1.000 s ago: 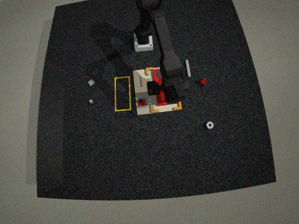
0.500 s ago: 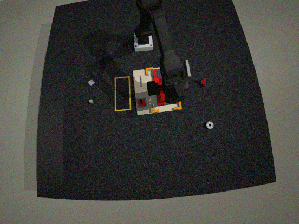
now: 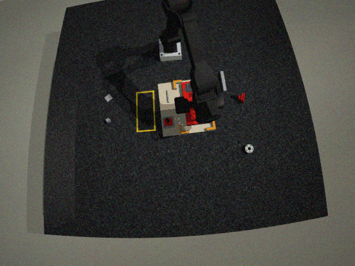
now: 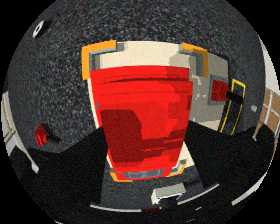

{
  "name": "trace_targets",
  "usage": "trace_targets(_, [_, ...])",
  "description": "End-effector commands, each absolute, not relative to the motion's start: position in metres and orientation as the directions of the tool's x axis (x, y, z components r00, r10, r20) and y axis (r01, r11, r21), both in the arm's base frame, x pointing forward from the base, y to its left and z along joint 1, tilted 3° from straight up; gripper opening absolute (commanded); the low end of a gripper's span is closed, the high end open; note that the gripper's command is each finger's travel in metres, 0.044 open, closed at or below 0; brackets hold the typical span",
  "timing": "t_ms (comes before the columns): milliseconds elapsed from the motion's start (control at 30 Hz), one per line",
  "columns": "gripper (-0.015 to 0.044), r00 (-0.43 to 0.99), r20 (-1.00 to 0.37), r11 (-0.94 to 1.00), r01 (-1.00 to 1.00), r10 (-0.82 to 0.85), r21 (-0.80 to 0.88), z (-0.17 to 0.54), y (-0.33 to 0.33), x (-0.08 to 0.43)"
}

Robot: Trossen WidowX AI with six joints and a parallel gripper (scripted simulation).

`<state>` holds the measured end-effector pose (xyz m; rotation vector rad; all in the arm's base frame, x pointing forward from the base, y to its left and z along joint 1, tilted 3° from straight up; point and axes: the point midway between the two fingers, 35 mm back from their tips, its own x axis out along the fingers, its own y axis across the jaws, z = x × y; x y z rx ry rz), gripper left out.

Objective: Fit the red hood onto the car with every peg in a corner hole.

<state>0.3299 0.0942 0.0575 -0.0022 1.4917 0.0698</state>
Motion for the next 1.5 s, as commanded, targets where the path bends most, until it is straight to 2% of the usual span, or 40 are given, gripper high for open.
trace_targets(0, [0.0158,0.077,-0.996,0.998,-0.047,0.044,0.04,0.059,0.094,0.329])
trace_targets(367, [0.044,0.077,-0.996,0.998,-0.047,0.044,0.04,0.059,0.094,0.329])
trace_targets(533, [0.044,0.074,-0.996,0.998,-0.048,0.045,0.042,0.068,0.094,0.33])
trace_targets(800, [0.044,0.058,-0.997,0.998,-0.048,0.052,0.049,0.125,0.091,0.327])
trace_targets(1467, [0.044,0.058,-0.997,0.998,-0.048,0.052,0.049,0.126,0.091,0.327])
